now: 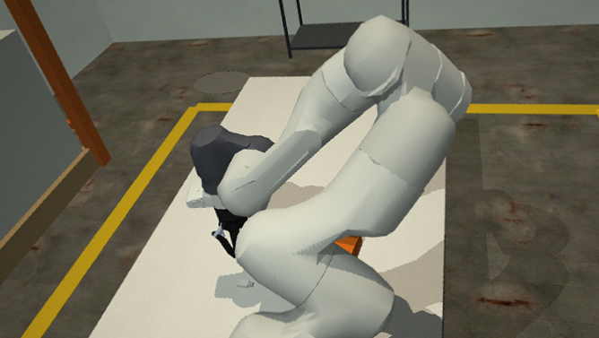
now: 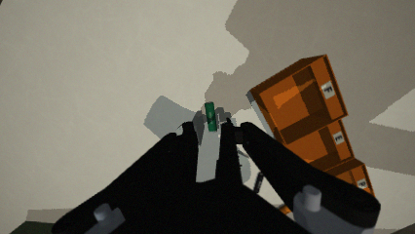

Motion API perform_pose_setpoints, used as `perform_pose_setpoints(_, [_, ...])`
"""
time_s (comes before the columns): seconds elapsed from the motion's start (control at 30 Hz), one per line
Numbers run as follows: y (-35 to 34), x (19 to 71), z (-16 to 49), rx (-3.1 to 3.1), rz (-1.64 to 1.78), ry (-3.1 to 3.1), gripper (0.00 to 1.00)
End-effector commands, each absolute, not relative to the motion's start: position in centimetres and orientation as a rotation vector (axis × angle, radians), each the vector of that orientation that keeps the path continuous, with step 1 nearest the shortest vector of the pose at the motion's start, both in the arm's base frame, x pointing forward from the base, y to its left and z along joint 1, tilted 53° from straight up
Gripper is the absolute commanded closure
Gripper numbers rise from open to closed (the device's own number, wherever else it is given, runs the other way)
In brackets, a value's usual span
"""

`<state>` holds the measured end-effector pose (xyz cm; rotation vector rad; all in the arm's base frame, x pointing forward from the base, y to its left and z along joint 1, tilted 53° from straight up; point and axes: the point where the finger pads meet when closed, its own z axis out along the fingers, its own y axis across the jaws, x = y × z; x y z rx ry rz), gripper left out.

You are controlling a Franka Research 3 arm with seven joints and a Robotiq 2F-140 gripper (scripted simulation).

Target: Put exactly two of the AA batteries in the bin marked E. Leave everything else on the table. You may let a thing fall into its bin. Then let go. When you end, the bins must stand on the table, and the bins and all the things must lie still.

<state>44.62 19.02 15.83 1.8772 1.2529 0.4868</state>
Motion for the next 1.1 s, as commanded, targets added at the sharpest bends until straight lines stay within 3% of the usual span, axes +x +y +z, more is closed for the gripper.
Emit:
perform_pose_setpoints(0.0, [18.89, 45.03, 15.5, 1.894, 0.504, 1.236, 0.83])
perform_pose_setpoints(0.57, [18.57, 45.19, 15.23, 1.894, 0.504, 1.236, 0.83])
perform_pose_setpoints(0.6, [18.57, 45.19, 15.23, 1.894, 0.504, 1.236, 0.95])
perform_pose_setpoints(1.07, [18.57, 45.19, 15.23, 1.894, 0.504, 1.236, 0.95])
